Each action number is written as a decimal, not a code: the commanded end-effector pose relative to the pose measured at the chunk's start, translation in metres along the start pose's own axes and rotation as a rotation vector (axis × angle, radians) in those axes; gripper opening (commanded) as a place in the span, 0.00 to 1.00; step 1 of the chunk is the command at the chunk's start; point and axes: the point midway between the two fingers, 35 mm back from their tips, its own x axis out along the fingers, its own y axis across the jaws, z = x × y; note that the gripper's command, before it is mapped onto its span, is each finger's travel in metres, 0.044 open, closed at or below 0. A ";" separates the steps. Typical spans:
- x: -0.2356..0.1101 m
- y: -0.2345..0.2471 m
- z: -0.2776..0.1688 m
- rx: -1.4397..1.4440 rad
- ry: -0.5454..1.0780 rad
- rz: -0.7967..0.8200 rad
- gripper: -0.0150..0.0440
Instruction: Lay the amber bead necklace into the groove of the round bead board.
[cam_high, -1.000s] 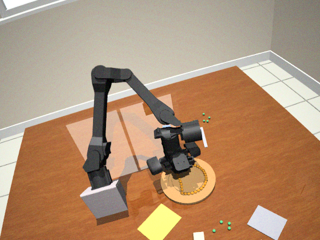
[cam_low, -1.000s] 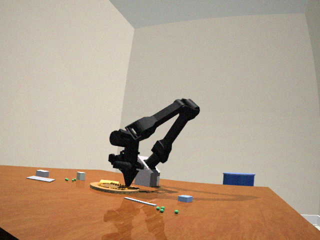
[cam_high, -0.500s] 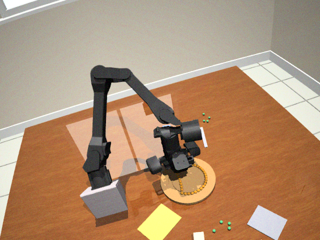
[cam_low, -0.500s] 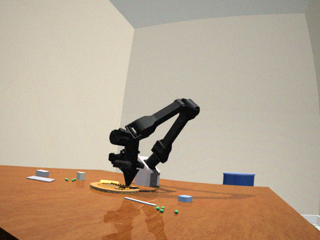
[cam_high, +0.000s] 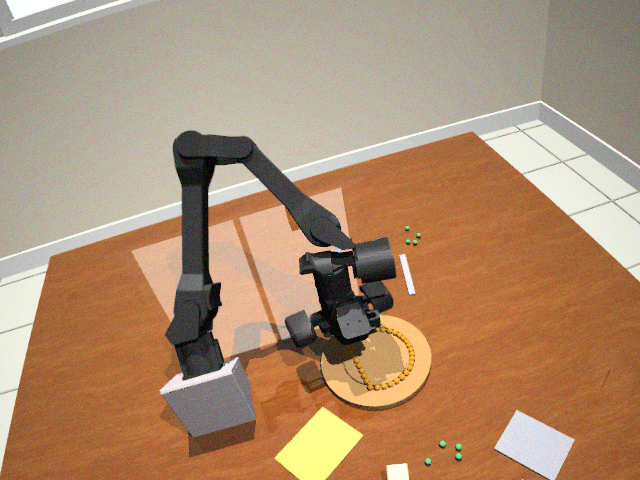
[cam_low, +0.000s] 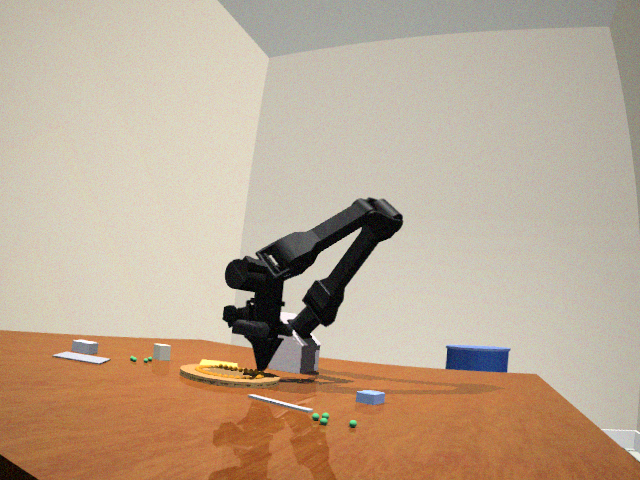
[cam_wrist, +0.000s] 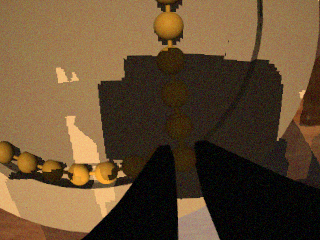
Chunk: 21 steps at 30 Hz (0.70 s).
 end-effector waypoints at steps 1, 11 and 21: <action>0.004 -0.001 -0.001 0.003 0.005 0.000 0.25; 0.005 0.000 0.000 -0.001 -0.001 0.002 0.48; 0.002 -0.001 -0.001 0.002 0.003 0.001 0.92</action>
